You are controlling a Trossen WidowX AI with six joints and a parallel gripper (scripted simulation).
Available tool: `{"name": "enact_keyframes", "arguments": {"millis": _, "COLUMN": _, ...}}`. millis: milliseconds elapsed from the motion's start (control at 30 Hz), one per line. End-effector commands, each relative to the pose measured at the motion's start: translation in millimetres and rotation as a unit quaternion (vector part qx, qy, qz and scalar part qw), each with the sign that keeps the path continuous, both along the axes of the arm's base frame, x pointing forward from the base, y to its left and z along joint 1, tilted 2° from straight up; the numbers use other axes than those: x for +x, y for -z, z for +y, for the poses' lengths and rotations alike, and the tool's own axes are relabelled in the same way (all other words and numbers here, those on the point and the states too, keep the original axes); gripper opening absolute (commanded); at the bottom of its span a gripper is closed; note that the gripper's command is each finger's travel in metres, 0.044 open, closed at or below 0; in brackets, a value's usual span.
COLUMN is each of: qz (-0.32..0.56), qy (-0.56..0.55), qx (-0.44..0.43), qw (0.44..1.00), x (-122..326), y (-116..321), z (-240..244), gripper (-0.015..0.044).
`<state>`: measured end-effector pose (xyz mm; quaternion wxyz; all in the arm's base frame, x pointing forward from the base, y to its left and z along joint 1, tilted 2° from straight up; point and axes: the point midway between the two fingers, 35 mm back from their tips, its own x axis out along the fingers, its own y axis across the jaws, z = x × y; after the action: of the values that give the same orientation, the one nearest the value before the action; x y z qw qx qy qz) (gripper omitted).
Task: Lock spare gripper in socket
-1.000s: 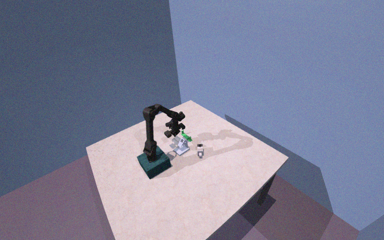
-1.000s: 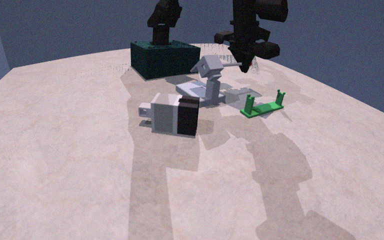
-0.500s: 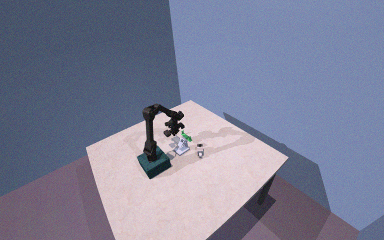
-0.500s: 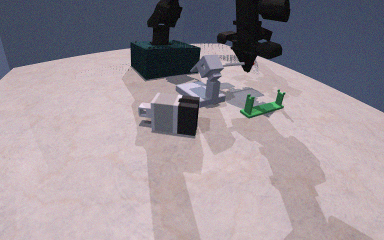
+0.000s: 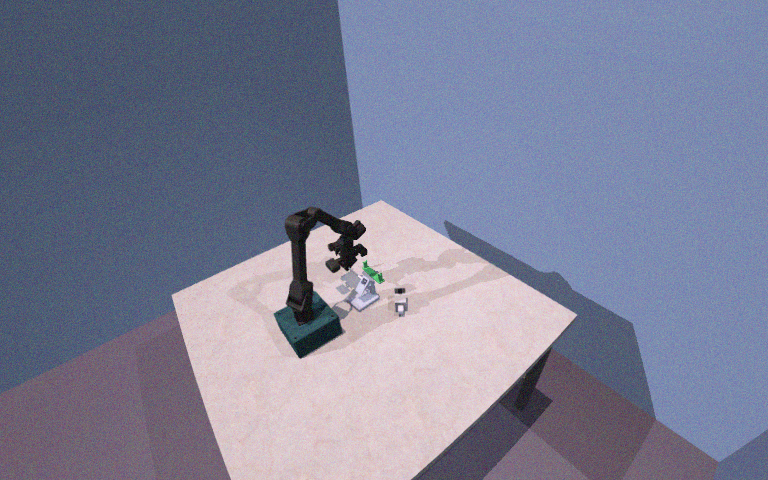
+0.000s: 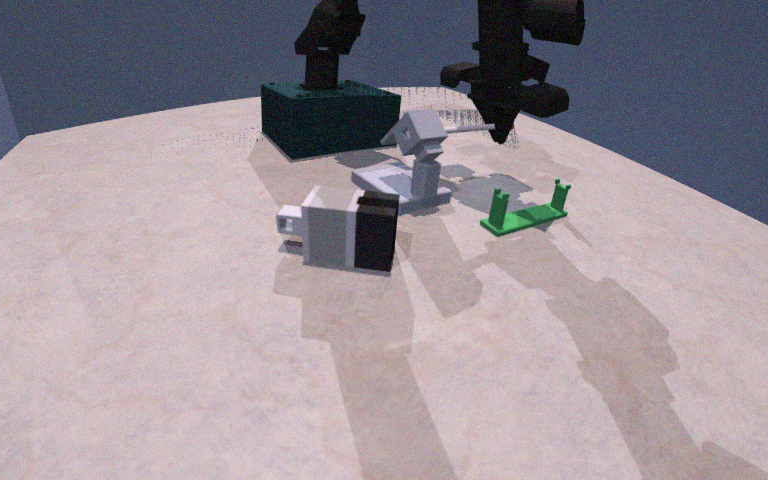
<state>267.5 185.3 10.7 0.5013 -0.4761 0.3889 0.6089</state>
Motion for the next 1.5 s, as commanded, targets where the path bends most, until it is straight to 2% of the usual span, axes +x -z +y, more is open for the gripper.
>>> {"name": "enact_keyframes", "arguments": {"millis": 0, "qz": -0.001, "qy": 0.002, "qx": -0.003, "qw": 1.0, "x": 0, "y": 1, "z": 4, "gripper": 0.0}}
{"name": "enact_keyframes", "arguments": {"millis": 1467, "qz": -0.001, "qy": 0.001, "qx": -0.004, "qw": 1.0, "x": -6, "y": -17, "z": 31, "gripper": 0.0}}
